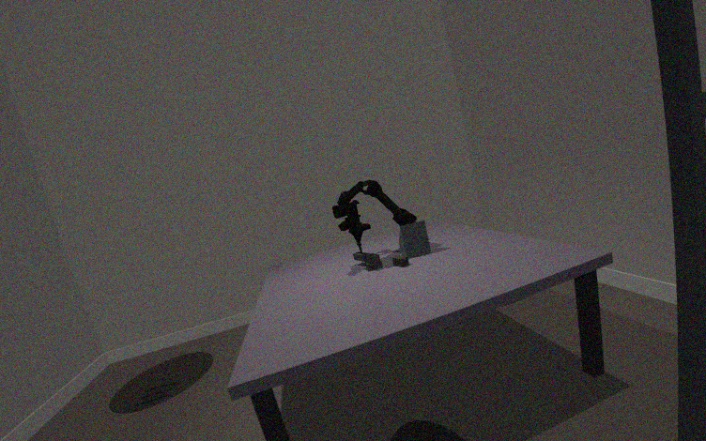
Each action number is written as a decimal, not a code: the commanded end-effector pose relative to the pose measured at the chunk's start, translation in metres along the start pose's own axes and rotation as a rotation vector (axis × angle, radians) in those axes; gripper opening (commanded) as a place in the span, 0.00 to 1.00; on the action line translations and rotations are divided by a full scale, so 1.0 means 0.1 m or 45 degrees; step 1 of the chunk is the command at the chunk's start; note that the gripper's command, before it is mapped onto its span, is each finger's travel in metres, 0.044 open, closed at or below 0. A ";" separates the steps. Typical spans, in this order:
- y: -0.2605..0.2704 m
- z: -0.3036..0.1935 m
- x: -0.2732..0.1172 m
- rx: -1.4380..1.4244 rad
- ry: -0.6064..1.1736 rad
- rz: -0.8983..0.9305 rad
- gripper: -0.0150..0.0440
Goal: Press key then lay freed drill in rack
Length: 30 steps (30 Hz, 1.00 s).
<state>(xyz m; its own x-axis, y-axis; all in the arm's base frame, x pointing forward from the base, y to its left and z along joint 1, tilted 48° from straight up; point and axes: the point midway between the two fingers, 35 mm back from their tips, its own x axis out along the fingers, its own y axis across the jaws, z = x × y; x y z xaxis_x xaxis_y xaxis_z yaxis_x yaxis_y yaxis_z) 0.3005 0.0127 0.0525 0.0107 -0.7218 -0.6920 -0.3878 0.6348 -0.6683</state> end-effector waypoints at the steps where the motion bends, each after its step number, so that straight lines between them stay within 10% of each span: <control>1: -0.03 -0.07 0.12 -0.004 0.044 -0.006 0.25; 30: -0.04 -0.08 0.21 -0.004 0.044 -0.006 0.25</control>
<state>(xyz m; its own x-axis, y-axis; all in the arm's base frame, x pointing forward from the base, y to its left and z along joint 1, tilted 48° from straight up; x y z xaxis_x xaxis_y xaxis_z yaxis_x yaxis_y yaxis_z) 0.2992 0.0119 0.0511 0.0262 -0.7158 -0.6978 -0.3943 0.6340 -0.6653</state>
